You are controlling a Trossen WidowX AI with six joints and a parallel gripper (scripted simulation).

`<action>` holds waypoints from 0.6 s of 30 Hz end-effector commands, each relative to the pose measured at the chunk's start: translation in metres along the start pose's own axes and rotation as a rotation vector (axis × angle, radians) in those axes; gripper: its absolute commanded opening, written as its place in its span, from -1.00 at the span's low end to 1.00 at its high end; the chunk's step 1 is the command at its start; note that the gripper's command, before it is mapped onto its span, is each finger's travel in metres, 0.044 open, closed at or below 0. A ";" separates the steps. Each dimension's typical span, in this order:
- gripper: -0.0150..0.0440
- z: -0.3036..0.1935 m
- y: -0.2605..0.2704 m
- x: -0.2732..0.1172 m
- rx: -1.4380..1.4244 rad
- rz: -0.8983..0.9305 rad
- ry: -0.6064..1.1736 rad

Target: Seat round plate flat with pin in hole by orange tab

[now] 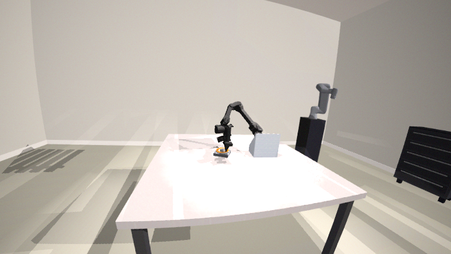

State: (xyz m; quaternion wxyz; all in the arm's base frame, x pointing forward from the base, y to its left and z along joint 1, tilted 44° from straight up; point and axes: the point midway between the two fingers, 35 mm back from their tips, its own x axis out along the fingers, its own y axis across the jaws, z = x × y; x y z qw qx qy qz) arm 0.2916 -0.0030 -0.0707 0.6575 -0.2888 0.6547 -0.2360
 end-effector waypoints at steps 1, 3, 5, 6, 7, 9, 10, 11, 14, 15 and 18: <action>-0.49 -0.007 -0.003 0.000 -0.001 -0.004 0.005; -0.49 -0.009 -0.004 0.000 -0.001 -0.004 0.005; -0.49 -0.011 -0.005 0.000 -0.002 -0.004 0.005; -0.49 -0.011 -0.006 0.000 -0.002 -0.004 0.005; -0.49 -0.012 -0.006 0.000 -0.002 -0.004 0.005; -0.49 -0.012 -0.007 0.000 -0.002 -0.004 0.005; -0.49 -0.013 -0.007 0.000 -0.002 -0.004 0.005; -0.49 -0.013 -0.008 0.000 -0.002 -0.004 0.005; -0.49 -0.014 -0.009 -0.001 -0.002 -0.004 0.005; -0.49 -0.015 -0.010 -0.001 -0.002 -0.004 0.005; -0.49 -0.016 -0.011 -0.001 -0.002 -0.004 0.005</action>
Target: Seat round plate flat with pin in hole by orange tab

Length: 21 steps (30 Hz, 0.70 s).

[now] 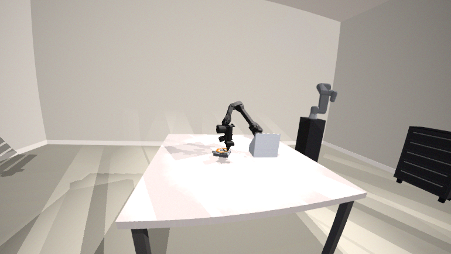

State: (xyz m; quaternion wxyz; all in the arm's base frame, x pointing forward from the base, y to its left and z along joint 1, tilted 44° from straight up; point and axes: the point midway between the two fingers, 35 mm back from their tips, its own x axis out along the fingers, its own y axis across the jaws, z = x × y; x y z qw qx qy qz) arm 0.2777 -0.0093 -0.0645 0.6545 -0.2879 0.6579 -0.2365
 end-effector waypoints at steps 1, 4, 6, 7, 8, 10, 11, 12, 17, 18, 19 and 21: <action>-0.49 -0.002 -0.003 -0.001 -0.001 -0.005 -0.004; -0.49 -0.003 -0.005 -0.001 -0.001 -0.005 -0.003; -0.49 -0.004 -0.006 -0.001 -0.001 -0.005 -0.003; -0.49 -0.004 -0.006 -0.001 -0.001 -0.005 -0.003; -0.49 -0.005 -0.007 0.000 -0.001 -0.005 -0.003; -0.49 -0.006 -0.007 0.000 -0.001 -0.006 -0.003; -0.49 -0.006 -0.008 0.000 -0.001 -0.006 -0.003; -0.49 -0.006 -0.008 0.000 -0.001 -0.005 -0.003; -0.49 -0.005 -0.006 -0.022 -0.001 -0.003 -0.004; -0.49 -0.006 -0.006 -0.028 -0.001 -0.003 -0.004; -0.49 -0.007 -0.007 -0.033 -0.001 -0.003 -0.004; -0.49 -0.010 -0.007 -0.044 -0.001 -0.003 -0.003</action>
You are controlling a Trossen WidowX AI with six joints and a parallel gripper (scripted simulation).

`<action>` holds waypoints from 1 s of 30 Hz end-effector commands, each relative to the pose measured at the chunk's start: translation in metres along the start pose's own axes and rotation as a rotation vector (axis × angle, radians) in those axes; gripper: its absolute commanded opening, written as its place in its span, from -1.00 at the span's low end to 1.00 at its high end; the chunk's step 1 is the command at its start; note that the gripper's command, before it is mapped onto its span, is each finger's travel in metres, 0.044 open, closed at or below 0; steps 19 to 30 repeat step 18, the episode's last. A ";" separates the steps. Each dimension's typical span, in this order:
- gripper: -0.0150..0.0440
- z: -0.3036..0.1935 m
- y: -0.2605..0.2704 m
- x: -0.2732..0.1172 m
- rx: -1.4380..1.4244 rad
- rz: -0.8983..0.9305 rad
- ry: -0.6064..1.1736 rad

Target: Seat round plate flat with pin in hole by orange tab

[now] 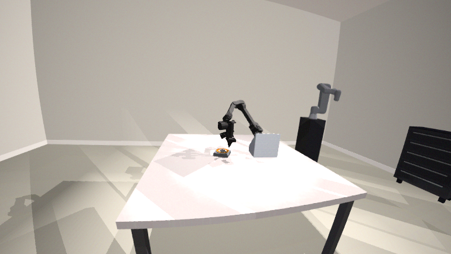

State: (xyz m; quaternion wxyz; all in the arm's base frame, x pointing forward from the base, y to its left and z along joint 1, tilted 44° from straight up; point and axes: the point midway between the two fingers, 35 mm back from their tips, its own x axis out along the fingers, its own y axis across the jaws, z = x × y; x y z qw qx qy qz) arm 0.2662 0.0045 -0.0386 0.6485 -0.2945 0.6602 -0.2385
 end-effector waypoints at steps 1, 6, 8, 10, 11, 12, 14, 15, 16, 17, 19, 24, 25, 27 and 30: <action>-0.49 0.000 0.000 -0.018 0.010 0.010 -0.012; -0.49 0.000 0.000 -0.010 0.002 0.002 -0.008; -0.49 0.000 0.000 -0.010 0.002 0.002 -0.008; -0.49 0.000 0.000 -0.010 0.002 0.002 -0.008; -0.49 0.000 0.000 -0.010 0.002 0.002 -0.008; -0.49 0.000 0.000 -0.010 0.002 0.002 -0.008; -0.49 0.000 0.000 -0.010 0.002 0.002 -0.008; -0.49 0.000 0.000 -0.010 0.002 0.002 -0.008; -0.49 0.000 0.000 -0.010 0.002 0.002 -0.008; -0.49 0.000 0.000 -0.010 0.002 0.002 -0.008; -0.49 0.000 0.000 -0.010 0.002 0.002 -0.008; -0.49 0.000 0.000 -0.010 0.002 0.002 -0.008; -0.49 0.000 0.000 -0.010 0.002 0.002 -0.008; -0.49 0.000 0.000 -0.010 0.002 0.002 -0.008; -0.49 0.000 0.000 -0.010 0.002 0.002 -0.008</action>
